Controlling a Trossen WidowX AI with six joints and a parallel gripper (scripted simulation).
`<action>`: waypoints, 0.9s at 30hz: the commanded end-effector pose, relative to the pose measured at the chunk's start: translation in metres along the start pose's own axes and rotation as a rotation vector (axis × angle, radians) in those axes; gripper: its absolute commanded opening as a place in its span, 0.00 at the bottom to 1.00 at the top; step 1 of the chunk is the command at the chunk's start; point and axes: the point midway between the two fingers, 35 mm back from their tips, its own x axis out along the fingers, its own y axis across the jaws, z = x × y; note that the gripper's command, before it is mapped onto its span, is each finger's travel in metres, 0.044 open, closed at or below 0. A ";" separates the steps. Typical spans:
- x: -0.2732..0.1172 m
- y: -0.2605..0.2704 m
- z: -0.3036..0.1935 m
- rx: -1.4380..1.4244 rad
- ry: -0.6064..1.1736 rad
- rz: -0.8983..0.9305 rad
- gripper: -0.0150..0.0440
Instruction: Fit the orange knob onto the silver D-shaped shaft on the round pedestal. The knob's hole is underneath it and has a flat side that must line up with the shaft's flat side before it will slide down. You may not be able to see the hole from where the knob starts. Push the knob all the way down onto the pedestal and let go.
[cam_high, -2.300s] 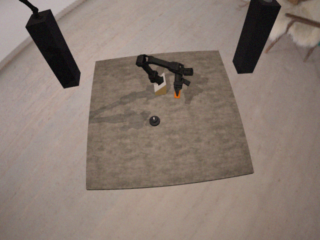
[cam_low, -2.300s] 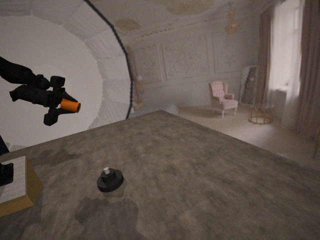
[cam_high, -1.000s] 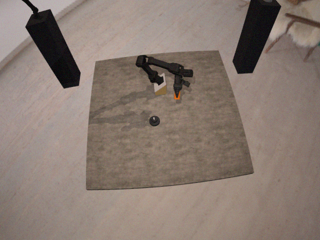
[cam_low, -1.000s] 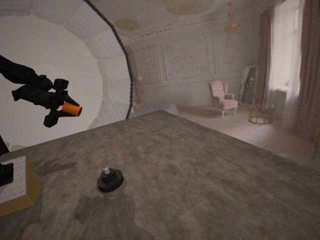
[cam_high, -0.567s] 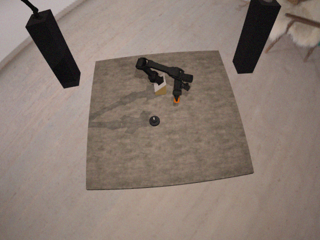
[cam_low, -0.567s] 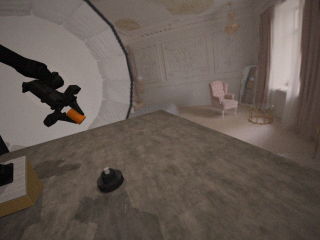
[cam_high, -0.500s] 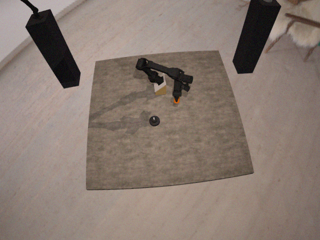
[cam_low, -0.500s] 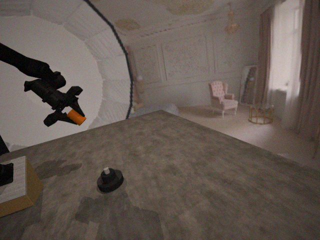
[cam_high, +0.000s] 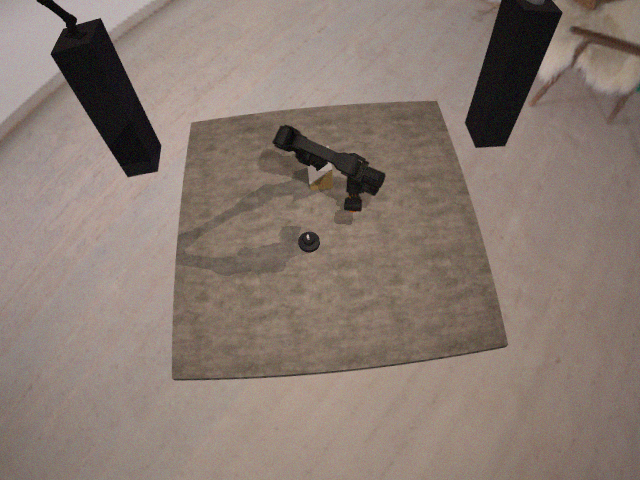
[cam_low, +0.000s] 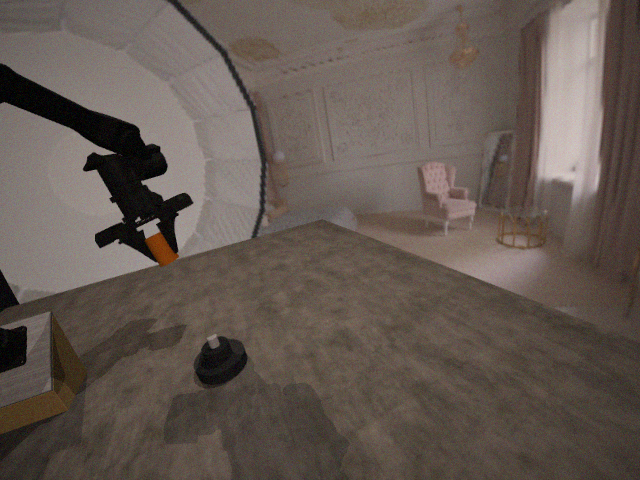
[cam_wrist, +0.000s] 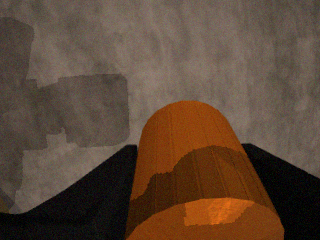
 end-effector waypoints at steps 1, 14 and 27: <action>0.008 -0.003 0.001 0.001 -0.005 0.113 0.25; 0.058 -0.001 0.006 0.004 -0.008 0.193 0.25; 0.136 0.009 0.010 0.009 -0.002 0.205 0.25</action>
